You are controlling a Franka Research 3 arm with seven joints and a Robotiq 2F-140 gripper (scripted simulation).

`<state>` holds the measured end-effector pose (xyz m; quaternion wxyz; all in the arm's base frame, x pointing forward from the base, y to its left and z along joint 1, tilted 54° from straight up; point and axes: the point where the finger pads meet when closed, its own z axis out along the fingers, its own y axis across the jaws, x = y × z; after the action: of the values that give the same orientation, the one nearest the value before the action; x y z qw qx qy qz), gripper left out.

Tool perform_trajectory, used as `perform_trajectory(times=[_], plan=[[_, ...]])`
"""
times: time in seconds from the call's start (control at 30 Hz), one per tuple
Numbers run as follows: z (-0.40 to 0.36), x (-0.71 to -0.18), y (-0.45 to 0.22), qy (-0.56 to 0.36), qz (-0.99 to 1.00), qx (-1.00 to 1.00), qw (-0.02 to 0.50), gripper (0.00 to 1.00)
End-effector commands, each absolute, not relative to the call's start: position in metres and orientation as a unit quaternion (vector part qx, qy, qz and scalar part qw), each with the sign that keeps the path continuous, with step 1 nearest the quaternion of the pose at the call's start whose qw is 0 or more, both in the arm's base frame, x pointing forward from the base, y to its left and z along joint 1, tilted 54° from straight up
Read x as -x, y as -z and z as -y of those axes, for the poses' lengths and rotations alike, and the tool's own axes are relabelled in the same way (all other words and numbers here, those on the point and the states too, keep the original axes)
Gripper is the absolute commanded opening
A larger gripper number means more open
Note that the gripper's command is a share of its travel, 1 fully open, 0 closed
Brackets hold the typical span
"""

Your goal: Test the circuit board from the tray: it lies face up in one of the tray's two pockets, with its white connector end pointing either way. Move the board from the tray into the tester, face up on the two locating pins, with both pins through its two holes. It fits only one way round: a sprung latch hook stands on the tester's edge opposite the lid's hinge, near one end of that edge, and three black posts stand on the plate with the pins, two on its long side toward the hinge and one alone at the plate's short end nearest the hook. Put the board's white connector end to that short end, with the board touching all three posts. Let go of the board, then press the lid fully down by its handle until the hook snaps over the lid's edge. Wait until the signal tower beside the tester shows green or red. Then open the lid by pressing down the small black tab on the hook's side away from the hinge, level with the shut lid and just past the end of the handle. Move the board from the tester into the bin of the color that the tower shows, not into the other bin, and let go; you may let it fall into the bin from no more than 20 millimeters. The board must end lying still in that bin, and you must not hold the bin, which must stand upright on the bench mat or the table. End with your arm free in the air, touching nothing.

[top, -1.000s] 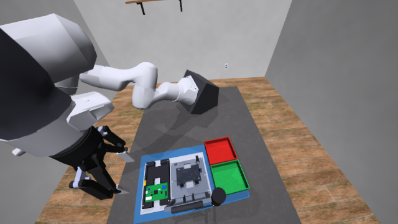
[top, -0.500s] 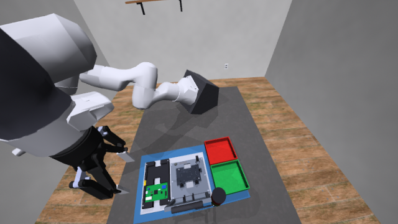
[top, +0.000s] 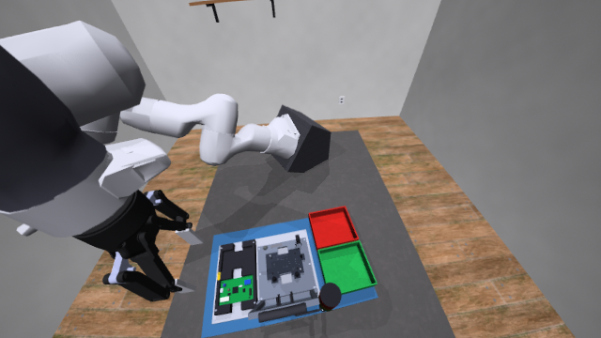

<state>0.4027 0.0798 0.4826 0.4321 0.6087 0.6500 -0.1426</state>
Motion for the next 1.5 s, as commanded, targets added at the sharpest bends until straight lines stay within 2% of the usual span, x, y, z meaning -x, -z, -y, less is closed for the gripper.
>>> perform_trajectory(times=[0.0,1.47], plan=[[-0.079,-0.403,-0.483,0.143,-0.652,-0.607,0.431,0.58],[-0.061,-0.413,-0.469,0.143,-0.652,-0.607,0.431,0.58]])
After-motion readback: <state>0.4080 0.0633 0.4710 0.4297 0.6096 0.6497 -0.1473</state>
